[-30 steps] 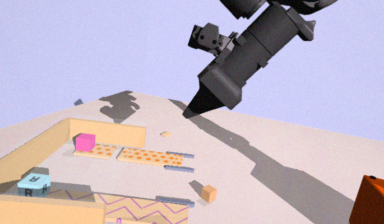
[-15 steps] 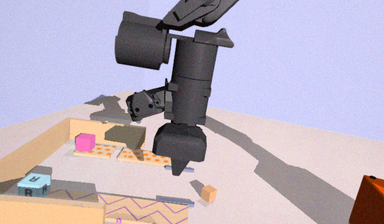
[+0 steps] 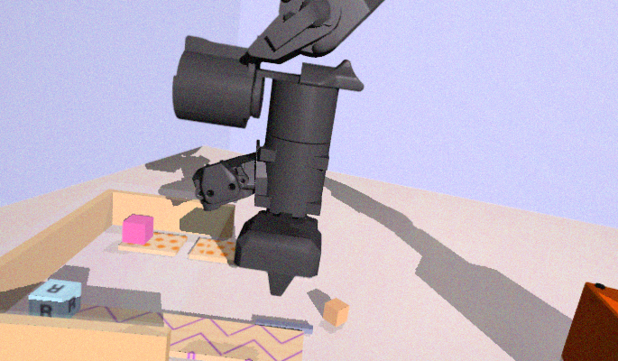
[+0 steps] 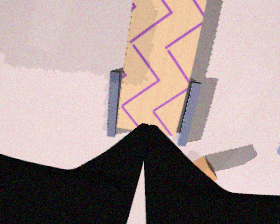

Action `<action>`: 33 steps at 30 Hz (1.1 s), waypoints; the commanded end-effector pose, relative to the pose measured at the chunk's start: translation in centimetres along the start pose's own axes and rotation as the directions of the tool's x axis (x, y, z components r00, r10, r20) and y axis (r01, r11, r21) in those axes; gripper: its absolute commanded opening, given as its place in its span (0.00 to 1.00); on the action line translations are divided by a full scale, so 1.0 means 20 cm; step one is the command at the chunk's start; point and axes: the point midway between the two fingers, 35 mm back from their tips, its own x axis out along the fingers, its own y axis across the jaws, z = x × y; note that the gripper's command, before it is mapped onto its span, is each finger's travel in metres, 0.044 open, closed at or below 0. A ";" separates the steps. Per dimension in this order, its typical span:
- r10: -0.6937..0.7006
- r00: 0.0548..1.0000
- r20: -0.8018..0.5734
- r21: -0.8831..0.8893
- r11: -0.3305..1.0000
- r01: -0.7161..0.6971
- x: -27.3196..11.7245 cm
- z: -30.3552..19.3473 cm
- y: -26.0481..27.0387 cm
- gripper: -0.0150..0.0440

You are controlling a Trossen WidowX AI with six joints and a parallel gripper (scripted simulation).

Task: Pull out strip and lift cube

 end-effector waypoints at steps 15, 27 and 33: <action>0.002 1.000 -0.013 0.001 1.000 -0.002 0.17 -0.02 0.00 0.25; 0.002 1.000 -0.013 0.001 1.000 -0.002 0.27 -0.03 -0.01 0.25; 0.002 1.000 -0.013 0.001 1.000 -0.002 0.29 -0.03 -0.01 0.25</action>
